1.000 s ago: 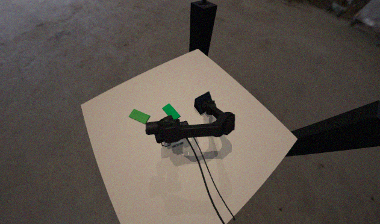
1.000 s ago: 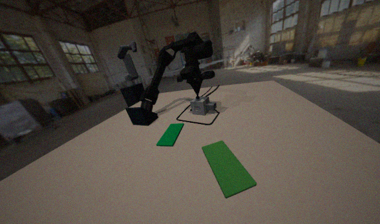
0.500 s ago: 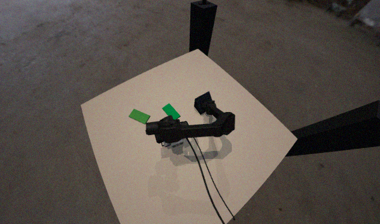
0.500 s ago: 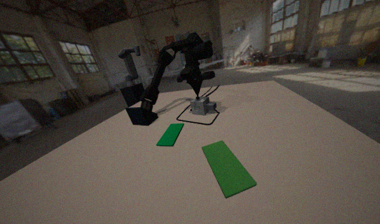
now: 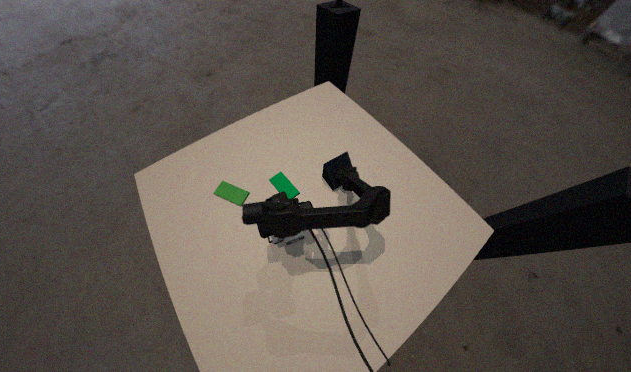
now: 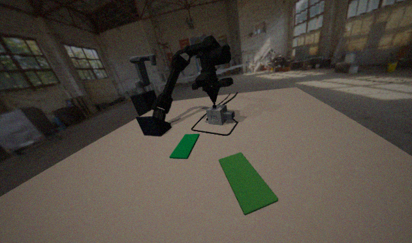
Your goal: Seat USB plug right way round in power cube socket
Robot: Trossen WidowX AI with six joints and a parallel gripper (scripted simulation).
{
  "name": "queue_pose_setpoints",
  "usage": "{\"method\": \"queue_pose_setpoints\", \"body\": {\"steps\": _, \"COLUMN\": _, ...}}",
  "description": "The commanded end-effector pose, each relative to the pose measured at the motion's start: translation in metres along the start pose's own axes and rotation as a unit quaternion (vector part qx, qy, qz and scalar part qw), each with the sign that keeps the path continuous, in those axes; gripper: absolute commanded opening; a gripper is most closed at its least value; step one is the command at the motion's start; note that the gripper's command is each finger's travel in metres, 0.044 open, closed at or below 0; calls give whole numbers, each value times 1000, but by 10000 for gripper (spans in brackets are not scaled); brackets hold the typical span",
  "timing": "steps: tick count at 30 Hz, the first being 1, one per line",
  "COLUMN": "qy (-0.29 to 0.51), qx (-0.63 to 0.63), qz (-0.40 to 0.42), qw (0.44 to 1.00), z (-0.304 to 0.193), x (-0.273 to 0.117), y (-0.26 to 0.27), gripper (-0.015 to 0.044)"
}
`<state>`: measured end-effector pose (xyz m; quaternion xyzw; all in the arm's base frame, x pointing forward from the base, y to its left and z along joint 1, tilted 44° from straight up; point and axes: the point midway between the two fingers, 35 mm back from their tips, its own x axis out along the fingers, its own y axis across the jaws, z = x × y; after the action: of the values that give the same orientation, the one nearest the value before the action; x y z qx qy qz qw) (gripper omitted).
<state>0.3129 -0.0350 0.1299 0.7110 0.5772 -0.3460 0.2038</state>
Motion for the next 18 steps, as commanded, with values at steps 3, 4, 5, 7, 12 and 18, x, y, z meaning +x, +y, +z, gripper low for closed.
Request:
{"method": "queue_pose_setpoints", "body": {"steps": 3, "qy": 2, "qx": 2, "qz": 0, "qw": 1000, "z": 0, "x": 1, "y": 0, "gripper": 0}}
{"method": "queue_pose_setpoints", "body": {"steps": 4, "qy": 2, "qx": 2, "qz": 0, "qw": 1000, "z": 0, "x": 1, "y": 0, "gripper": 0}}
{"method": "queue_pose_setpoints", "body": {"steps": 5, "qy": 2, "qx": 2, "qz": 0, "qw": 1000, "z": 0, "x": 1, "y": 0, "gripper": 0}}
{"method": "queue_pose_setpoints", "body": {"steps": 7, "qy": 2, "qx": 2, "qz": 0, "qw": 1000, "z": 0, "x": 2, "y": 0, "gripper": 0}}
{"method": "queue_pose_setpoints", "body": {"steps": 12, "qy": 2, "qx": 2, "qz": 0, "qw": 1000, "z": 0, "x": 2, "y": 0, "gripper": 0}}
{"method": "queue_pose_setpoints", "body": {"steps": 18, "qy": 2, "qx": 2, "qz": 0, "qw": 1000, "z": 0, "x": 3, "y": 0, "gripper": 0}}
